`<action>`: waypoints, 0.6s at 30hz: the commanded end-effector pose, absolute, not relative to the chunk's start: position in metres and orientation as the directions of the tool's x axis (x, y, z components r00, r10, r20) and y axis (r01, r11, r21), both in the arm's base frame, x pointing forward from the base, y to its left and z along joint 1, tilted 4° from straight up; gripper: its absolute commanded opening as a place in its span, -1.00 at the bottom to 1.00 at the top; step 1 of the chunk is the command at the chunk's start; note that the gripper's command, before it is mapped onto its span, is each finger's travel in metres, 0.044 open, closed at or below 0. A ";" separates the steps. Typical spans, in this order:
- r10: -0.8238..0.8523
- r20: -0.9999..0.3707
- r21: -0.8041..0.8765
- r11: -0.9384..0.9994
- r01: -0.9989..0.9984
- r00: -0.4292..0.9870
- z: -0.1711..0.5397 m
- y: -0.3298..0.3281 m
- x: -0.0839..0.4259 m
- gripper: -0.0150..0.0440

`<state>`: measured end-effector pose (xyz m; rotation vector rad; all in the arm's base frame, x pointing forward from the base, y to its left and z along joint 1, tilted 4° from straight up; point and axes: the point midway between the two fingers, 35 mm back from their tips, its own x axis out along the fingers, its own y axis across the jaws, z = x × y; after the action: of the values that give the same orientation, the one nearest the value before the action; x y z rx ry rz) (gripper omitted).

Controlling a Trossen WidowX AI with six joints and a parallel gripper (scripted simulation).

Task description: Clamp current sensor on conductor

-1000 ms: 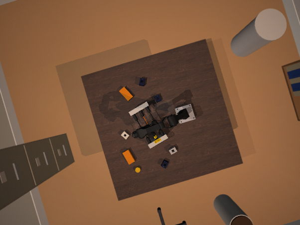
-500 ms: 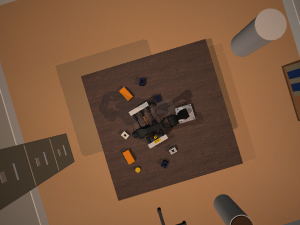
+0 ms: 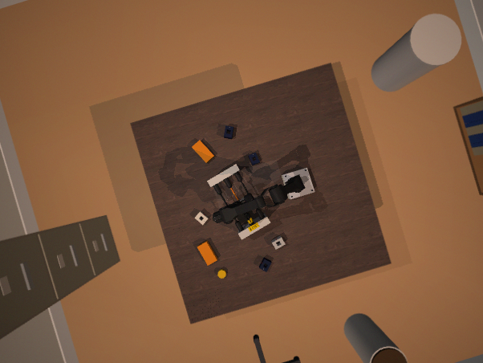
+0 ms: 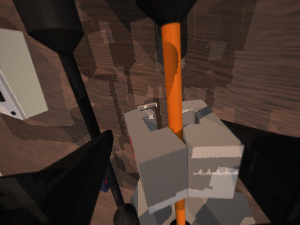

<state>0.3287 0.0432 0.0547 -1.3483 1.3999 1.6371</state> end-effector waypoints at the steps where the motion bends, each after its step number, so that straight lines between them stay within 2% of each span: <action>1: -0.178 -0.926 0.371 -0.266 -0.890 -0.333 0.053 0.042 0.325 1.00; 5: -0.178 -0.926 0.371 -0.266 -0.890 -0.333 0.053 0.042 0.325 1.00; 18: -0.170 -0.935 0.348 -0.271 -0.897 -0.311 0.055 0.043 0.329 0.70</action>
<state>0.3297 0.0434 0.0543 -1.3509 1.3964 1.6334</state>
